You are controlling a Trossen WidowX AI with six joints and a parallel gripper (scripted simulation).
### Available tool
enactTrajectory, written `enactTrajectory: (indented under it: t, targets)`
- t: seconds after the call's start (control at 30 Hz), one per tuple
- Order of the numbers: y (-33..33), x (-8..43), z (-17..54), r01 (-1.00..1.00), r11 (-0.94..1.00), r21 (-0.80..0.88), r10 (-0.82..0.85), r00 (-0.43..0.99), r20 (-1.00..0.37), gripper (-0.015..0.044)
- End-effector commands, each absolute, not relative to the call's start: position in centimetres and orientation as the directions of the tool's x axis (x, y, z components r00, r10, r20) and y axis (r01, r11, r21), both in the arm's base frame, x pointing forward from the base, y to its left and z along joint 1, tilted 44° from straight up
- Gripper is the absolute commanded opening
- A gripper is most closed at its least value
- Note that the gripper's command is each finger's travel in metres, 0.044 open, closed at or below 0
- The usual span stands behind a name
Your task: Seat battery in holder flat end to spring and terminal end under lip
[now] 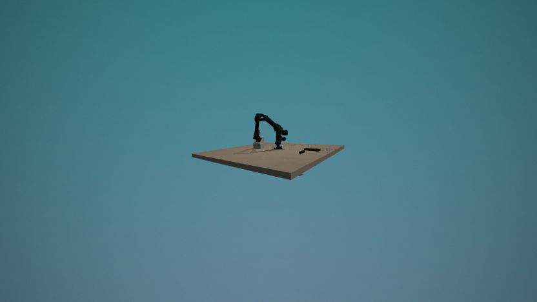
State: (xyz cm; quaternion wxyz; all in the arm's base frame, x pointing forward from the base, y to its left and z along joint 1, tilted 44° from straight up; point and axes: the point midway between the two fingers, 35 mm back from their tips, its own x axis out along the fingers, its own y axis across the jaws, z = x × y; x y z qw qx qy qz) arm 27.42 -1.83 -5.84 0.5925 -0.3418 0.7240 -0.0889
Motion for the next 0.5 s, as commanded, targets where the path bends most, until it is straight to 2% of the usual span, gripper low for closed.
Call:
enactTrajectory:
  t: [0.0, 0.47]
  targets:
    - [-1.50, 27.43, -5.58, -0.390, 0.750, -0.533, -0.600, -0.064, -0.798, 0.0184]
    - [-0.77, 27.37, -4.77, -0.389, 0.751, -0.533, -0.599, -0.064, -0.798, 0.0184]
